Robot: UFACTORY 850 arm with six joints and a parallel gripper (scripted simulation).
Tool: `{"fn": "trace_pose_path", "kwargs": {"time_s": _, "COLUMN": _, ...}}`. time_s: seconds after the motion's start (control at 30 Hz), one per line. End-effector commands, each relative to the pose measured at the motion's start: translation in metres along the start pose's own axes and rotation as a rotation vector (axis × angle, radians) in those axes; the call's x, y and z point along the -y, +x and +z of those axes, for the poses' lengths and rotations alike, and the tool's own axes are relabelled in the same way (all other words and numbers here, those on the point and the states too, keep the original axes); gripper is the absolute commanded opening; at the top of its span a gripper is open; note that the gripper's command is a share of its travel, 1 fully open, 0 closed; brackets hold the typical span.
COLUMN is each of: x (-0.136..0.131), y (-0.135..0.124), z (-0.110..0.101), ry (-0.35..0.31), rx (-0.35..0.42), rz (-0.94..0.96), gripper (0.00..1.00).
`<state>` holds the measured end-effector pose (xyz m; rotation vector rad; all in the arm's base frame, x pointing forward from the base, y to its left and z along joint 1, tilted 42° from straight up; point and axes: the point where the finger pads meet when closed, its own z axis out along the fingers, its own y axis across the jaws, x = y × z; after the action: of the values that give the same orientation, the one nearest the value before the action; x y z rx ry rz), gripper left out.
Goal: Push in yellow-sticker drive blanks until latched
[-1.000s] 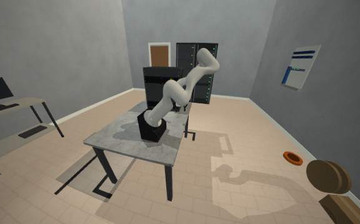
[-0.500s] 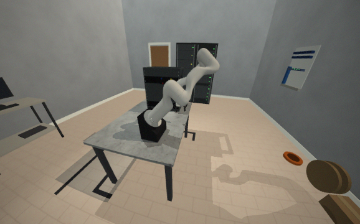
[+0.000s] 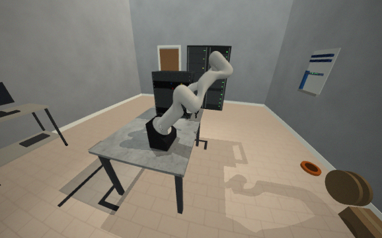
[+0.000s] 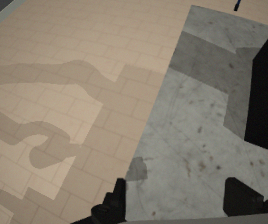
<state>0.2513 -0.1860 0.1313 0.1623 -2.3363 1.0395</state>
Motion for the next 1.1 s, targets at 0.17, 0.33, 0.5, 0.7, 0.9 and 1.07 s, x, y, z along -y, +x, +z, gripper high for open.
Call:
{"fn": "trace_pose_path", "kwargs": {"time_s": 0.17, "x": 0.0, "y": 0.0, "z": 0.0, "ry": 0.0, "rx": 0.001, "rz": 0.0, "gripper": 1.0}}
{"fn": "trace_pose_path", "kwargs": {"time_s": 0.33, "x": 0.0, "y": 0.0, "z": 0.0, "ry": 0.0, "rx": 0.001, "rz": 0.0, "gripper": 1.0}}
{"fn": "trace_pose_path", "kwargs": {"time_s": 0.5, "x": -0.002, "y": 0.0, "z": -0.001, "ry": -0.004, "rx": 0.002, "rz": -0.004, "gripper": 1.0}}
{"fn": "trace_pose_path", "kwargs": {"time_s": 0.7, "x": -0.006, "y": 0.0, "z": -0.002, "ry": -0.015, "rx": 0.005, "rz": -0.014, "gripper": 1.0}}
{"fn": "trace_pose_path", "kwargs": {"time_s": 0.9, "x": -0.014, "y": -0.001, "z": -0.003, "ry": -0.033, "rx": 0.01, "rz": -0.032, "gripper": 1.0}}
{"fn": "trace_pose_path", "kwargs": {"time_s": 1.07, "x": -0.026, "y": -0.001, "z": -0.006, "ry": -0.061, "rx": 0.019, "rz": -0.059, "gripper": 1.0}}
